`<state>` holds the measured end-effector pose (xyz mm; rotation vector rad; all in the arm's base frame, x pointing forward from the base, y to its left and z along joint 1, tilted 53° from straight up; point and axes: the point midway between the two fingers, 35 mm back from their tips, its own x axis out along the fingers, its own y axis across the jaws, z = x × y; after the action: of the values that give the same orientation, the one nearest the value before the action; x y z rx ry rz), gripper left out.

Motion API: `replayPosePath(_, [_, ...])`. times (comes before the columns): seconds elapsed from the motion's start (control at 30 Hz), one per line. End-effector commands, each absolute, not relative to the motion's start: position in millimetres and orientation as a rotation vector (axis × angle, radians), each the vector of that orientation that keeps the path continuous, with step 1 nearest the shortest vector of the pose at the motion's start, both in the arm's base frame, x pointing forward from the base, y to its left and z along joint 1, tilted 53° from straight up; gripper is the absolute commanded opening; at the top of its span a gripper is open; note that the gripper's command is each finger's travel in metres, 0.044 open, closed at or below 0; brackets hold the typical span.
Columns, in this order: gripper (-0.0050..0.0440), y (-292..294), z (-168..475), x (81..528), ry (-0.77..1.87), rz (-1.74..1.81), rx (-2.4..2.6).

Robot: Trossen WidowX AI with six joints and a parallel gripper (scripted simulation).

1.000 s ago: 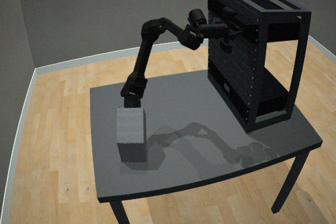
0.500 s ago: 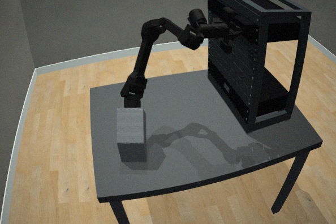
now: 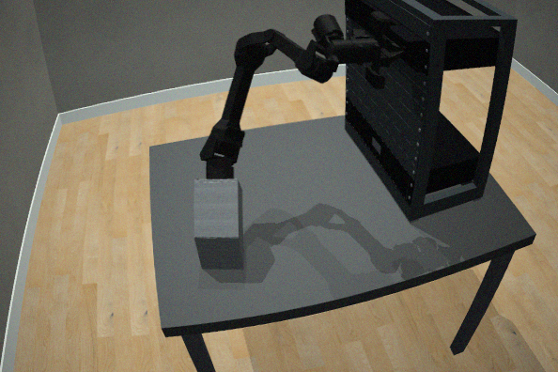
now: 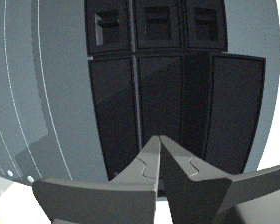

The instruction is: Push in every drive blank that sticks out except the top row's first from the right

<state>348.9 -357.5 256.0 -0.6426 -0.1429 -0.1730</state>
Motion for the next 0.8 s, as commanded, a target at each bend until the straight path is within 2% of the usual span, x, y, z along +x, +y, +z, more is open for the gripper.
replayPosePath(0.0, [0.0, -362.5, 272.3, 340.3, -0.167, -0.211, -0.68])
replayPosePath(0.1, [0.0, -361.8, 271.3, 335.2, -0.167, -0.211, -0.68])
replayPosePath(0.4, [0.0, -354.0, 259.5, 278.6, -0.167, -0.211, -0.68])
replayPosePath(0.77, [0.0, -353.3, 258.3, 273.2, -0.167, -0.211, -0.68])
